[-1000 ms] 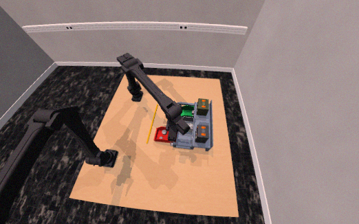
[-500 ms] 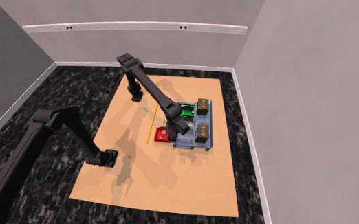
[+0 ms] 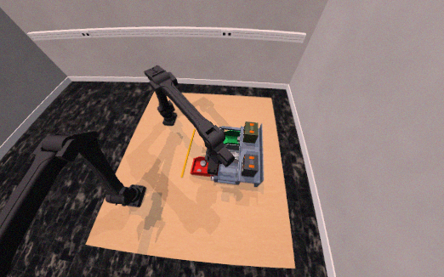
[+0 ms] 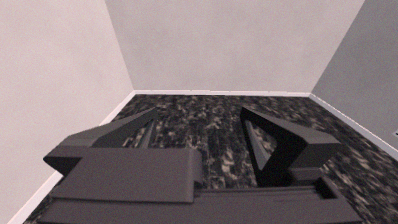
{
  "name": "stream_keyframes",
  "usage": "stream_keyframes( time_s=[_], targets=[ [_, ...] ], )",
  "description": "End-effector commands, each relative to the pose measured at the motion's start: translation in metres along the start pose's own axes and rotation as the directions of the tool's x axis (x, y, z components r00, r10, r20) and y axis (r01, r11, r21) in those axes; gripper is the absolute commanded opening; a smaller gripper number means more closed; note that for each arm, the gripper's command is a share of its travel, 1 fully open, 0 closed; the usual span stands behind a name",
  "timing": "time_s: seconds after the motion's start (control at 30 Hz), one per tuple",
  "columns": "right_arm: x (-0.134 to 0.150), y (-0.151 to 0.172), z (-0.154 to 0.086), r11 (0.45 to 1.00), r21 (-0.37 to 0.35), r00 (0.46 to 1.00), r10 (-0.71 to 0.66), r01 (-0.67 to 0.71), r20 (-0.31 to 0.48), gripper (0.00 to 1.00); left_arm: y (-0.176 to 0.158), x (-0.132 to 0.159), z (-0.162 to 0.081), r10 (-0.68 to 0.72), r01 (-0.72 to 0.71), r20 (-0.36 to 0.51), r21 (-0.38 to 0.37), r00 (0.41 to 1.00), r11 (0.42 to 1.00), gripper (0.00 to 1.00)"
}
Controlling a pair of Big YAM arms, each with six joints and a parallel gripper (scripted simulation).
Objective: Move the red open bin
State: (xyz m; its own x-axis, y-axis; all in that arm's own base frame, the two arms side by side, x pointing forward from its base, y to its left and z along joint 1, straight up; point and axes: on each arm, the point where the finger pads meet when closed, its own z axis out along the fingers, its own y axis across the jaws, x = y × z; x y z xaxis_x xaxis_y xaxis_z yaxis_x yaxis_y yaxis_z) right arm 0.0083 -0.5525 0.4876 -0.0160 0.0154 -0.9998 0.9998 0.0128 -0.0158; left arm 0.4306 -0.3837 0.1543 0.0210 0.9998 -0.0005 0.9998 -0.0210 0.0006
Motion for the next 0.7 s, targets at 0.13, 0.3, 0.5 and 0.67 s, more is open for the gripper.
stream_keyframes(
  time_s=[0.13,0.3,0.5,0.67],
  targets=[
    [-0.0127,-0.0057,-0.0079,1.0,0.007,1.0,0.016,-0.016,0.016,1.0,0.013,-0.0148,-0.0479,0.01,-0.005,0.068,-0.077,0.998,0.997,0.43],
    [-0.0127,-0.0057,-0.0079,1.0,0.007,1.0,0.016,-0.016,0.016,1.0,0.0131,-0.0144,-0.0477,0.01,-0.005,0.067,-0.077,0.998,0.997,0.43],
    [-0.0127,-0.0057,-0.0079,1.0,0.007,1.0,0.016,-0.016,0.016,1.0,0.0134,-0.0141,-0.0475,0.009,-0.004,0.067,-0.077,0.998,0.997,0.43],
    [-0.0127,-0.0057,-0.0079,1.0,0.007,1.0,0.016,-0.016,0.016,1.0,0.015,-0.0155,-0.0452,0.009,-0.004,0.071,-0.081,0.997,0.997,0.43]
  ],
)
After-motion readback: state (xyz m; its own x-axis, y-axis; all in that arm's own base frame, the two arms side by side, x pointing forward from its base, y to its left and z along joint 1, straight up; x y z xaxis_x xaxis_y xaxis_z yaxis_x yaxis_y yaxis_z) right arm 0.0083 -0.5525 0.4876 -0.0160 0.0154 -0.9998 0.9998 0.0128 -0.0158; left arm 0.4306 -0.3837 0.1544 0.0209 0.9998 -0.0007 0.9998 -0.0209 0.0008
